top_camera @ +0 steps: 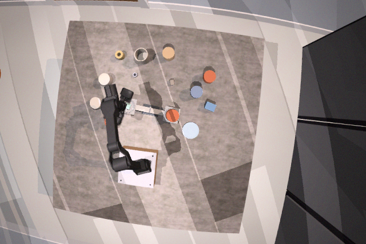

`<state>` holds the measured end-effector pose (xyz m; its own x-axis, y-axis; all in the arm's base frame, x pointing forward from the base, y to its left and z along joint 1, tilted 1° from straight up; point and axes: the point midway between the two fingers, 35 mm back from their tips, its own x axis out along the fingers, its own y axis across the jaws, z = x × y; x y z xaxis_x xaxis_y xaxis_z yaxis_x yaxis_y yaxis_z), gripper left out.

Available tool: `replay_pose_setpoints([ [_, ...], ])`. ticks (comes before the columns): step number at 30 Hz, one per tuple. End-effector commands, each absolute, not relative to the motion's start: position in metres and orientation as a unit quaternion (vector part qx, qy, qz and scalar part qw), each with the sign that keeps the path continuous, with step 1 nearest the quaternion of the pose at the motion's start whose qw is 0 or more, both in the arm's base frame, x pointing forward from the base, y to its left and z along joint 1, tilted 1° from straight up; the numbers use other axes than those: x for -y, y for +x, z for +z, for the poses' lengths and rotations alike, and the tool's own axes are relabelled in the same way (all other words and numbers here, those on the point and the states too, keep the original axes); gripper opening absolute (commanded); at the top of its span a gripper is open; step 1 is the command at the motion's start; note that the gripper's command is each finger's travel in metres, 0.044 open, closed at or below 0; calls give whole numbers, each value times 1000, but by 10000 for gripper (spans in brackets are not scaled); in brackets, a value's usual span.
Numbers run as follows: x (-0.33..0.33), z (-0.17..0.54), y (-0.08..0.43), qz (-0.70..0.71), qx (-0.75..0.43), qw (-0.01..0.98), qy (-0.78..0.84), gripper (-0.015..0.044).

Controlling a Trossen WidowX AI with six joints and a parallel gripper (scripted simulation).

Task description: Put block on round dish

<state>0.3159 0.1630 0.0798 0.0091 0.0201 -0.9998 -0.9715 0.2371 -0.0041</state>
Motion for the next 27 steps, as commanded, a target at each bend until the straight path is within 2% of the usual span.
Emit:
replay_pose_setpoints([
  [1,-161,77,318,443,-549,560,-434,260],
  [27,-162,35,319,443,-549,560,-434,260],
])
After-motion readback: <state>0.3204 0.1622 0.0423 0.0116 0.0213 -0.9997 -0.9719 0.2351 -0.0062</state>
